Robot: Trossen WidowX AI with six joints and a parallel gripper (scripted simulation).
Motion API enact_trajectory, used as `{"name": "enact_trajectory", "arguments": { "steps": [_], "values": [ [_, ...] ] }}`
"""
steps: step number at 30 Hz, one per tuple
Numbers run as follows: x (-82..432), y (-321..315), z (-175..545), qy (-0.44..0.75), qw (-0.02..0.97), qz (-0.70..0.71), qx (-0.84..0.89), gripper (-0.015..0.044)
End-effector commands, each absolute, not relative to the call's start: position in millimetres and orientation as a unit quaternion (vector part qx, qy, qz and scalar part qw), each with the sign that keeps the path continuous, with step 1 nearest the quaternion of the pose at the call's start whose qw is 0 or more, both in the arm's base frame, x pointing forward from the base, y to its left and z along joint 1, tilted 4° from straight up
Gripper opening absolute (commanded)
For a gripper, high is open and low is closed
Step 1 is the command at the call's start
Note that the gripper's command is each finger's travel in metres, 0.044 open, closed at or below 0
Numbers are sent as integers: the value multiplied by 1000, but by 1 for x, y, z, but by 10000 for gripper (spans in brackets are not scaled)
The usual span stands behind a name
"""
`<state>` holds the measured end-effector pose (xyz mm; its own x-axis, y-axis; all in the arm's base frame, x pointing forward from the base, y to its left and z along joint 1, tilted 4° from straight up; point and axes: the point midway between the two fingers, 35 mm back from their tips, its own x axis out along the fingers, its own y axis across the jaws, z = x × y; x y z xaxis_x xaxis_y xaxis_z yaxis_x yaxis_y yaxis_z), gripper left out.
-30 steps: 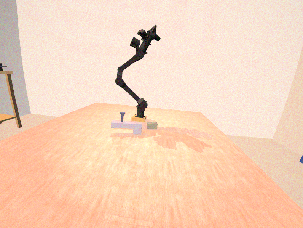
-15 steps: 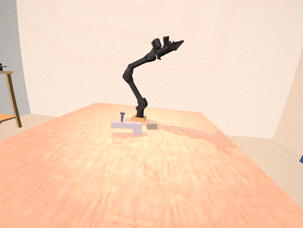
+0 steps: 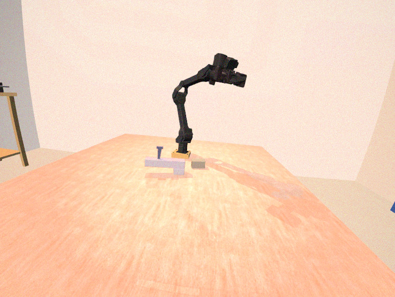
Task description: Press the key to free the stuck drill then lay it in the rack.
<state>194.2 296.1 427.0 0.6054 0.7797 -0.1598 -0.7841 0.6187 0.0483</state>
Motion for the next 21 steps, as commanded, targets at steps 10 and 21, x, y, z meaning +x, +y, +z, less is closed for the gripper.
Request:
{"name": "enact_trajectory", "arguments": {
  "steps": [10, 21],
  "values": [
    [299, 222, 306, 280, 901, 288, -162, 0],
    [329, 85, 192, 542, 793, 182, -210, 0]
  ]
}}
